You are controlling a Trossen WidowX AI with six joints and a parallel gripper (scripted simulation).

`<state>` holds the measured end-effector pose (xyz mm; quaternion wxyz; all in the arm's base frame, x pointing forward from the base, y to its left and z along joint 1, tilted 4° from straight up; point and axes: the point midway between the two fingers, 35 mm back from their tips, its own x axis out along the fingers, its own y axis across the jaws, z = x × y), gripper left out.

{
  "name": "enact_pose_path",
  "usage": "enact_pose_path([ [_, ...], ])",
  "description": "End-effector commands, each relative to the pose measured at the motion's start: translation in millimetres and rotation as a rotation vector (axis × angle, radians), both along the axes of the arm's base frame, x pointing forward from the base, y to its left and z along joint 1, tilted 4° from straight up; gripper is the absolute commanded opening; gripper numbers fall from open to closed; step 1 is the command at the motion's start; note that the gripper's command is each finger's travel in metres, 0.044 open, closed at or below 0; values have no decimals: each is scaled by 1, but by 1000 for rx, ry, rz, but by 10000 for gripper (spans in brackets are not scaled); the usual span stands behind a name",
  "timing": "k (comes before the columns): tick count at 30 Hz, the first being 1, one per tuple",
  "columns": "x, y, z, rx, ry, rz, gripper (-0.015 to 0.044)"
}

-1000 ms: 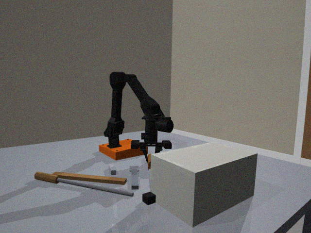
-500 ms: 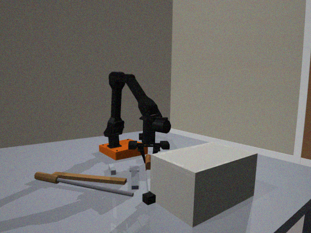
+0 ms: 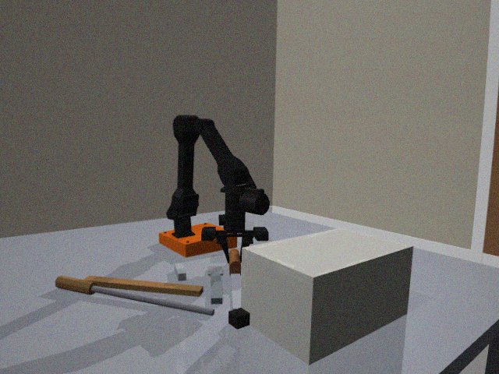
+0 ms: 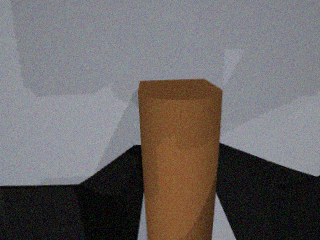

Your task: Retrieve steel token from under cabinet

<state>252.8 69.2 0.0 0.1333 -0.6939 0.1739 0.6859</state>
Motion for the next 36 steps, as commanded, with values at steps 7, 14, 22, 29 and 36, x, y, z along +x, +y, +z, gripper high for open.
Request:
enact_pose_path([
  [7, 3, -11, 1, -2, -4, 1, 0],
  [14, 5, -18, 2, -2, -4, 1, 0],
  [22, 6, -26, 2, -3, -4, 1, 0],
  [29, 7, -33, 2, -4, -4, 1, 0],
  [36, 9, -40, 3, -5, -4, 1, 0],
])
